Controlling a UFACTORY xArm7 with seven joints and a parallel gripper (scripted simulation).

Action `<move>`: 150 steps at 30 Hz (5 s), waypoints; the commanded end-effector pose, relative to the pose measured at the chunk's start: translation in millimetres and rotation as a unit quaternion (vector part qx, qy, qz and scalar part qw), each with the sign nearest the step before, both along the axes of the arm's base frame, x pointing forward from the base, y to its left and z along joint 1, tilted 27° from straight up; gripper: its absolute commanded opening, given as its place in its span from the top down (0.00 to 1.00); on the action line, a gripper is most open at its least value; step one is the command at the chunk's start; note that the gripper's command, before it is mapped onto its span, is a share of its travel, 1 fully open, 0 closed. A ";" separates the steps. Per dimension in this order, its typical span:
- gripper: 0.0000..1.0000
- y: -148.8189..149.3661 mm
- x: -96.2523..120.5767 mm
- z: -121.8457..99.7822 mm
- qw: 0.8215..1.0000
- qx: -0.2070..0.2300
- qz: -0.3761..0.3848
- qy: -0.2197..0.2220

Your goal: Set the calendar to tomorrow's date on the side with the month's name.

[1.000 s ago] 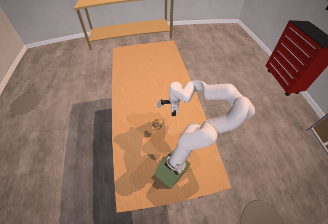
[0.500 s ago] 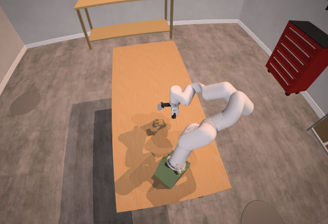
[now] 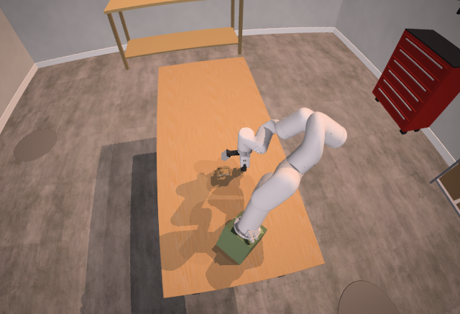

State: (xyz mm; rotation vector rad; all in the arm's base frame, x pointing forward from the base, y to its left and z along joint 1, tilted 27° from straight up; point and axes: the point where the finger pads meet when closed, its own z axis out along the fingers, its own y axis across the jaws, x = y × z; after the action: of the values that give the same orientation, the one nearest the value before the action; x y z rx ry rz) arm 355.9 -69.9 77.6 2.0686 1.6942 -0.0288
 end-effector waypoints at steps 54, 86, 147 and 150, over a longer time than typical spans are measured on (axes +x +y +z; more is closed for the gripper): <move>0.71 -2.1 7.0 -10.7 1.000 0.001 0.001 -0.002; 0.71 -2.8 7.5 -12.5 1.000 0.001 0.001 -0.002; 0.67 -2.8 7.5 -12.5 1.000 0.001 0.001 -0.002; 0.63 -2.8 7.5 -12.5 1.000 0.001 0.001 -0.002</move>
State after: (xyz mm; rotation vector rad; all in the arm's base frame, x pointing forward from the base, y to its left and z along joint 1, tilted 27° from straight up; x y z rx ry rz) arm 362.7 -73.2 64.5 2.0693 1.6934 -0.0239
